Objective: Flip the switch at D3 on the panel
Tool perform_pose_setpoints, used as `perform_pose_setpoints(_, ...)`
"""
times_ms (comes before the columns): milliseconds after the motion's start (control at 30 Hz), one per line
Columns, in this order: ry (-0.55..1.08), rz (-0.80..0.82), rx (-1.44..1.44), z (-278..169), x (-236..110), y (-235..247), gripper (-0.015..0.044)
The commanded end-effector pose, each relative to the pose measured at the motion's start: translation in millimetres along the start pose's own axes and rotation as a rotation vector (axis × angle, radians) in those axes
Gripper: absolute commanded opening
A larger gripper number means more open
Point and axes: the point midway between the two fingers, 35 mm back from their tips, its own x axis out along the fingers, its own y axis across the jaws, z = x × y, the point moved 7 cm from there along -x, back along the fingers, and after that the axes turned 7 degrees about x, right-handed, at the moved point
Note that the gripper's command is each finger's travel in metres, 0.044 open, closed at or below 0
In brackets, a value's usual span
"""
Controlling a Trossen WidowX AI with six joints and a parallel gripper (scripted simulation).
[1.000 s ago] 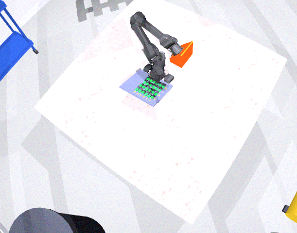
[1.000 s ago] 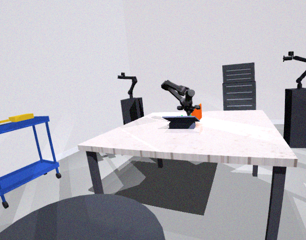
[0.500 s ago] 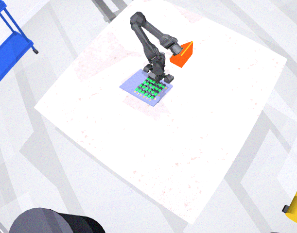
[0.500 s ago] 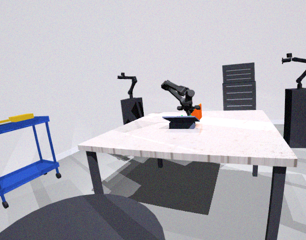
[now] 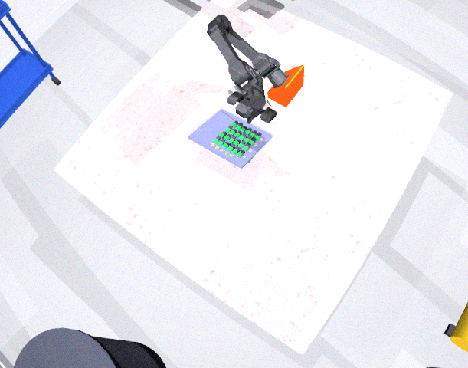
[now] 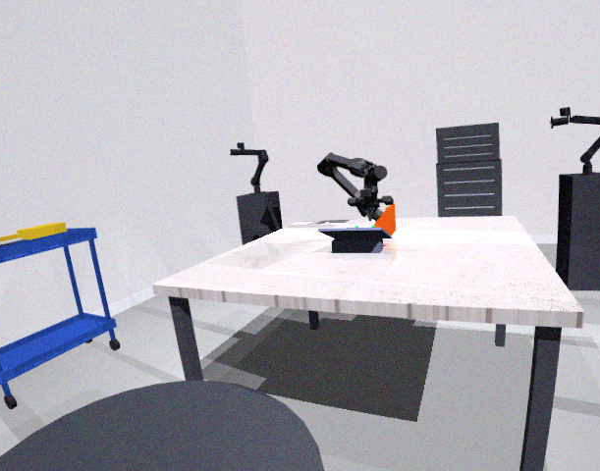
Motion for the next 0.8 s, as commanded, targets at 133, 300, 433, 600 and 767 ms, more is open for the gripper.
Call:
perform_pose_setpoints(133,-0.004,0.002,0.006,13.3,-19.9,-2.4,0.0000)
perform_pose_setpoints(300,-0.005,0.001,0.007,50.0,-24.5,-7.2,0.0000)
perform_pose_setpoints(433,-0.005,0.001,0.007,50.0,-24.5,-7.2,0.0000)
perform_pose_setpoints(600,-0.005,0.001,0.007,50.0,-24.5,-7.2,0.0000)
perform_pose_setpoints(767,-0.005,0.001,0.007,50.0,-24.5,-7.2,0.0000)
